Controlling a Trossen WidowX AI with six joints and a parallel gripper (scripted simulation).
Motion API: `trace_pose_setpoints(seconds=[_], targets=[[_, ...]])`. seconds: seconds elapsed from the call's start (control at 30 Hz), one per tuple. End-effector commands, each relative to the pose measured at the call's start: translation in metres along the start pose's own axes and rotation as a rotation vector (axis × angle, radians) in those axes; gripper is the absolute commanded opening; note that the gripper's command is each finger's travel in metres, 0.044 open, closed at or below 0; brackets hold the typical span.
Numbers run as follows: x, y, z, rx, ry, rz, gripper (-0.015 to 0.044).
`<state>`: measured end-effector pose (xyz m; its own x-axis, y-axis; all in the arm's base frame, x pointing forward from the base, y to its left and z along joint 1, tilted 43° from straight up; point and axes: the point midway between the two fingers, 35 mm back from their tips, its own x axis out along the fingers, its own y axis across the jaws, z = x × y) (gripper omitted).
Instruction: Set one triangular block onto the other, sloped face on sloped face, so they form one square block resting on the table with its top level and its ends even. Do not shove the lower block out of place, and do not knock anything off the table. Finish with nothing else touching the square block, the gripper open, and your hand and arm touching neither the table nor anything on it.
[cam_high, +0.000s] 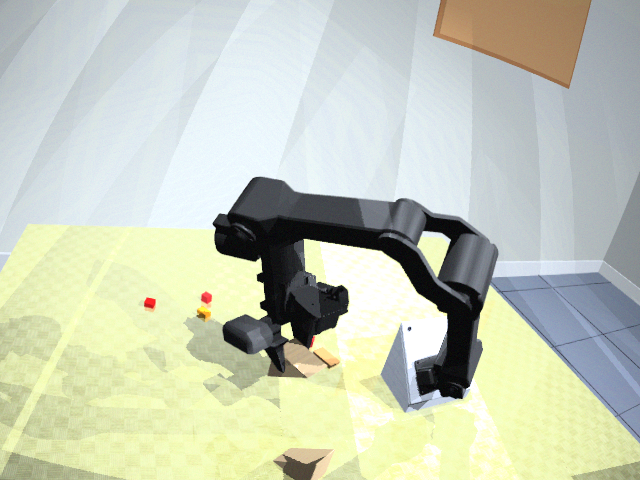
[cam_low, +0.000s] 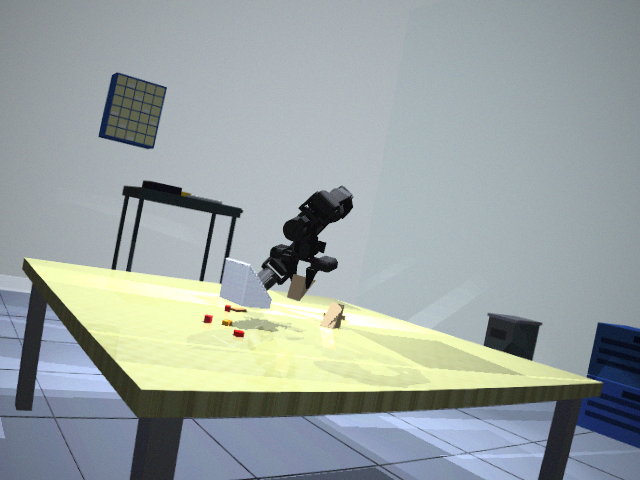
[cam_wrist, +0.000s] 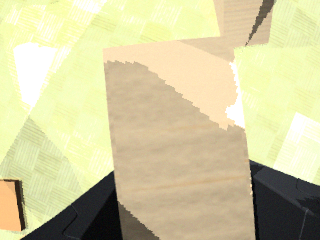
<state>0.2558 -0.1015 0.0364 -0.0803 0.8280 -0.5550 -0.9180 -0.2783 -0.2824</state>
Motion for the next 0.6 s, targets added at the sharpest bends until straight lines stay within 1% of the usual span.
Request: trace_pose_setpoints(seconds=[0.0,0.23,0.57], targets=[[-0.001,0.001,0.0,-0.11,-0.009,-0.029,0.0],[0.0,-0.001,0.001,-0.131,-0.01,-0.033,0.0],[0.013,-0.035,0.03,-0.132,-0.012,-0.036,0.0]])
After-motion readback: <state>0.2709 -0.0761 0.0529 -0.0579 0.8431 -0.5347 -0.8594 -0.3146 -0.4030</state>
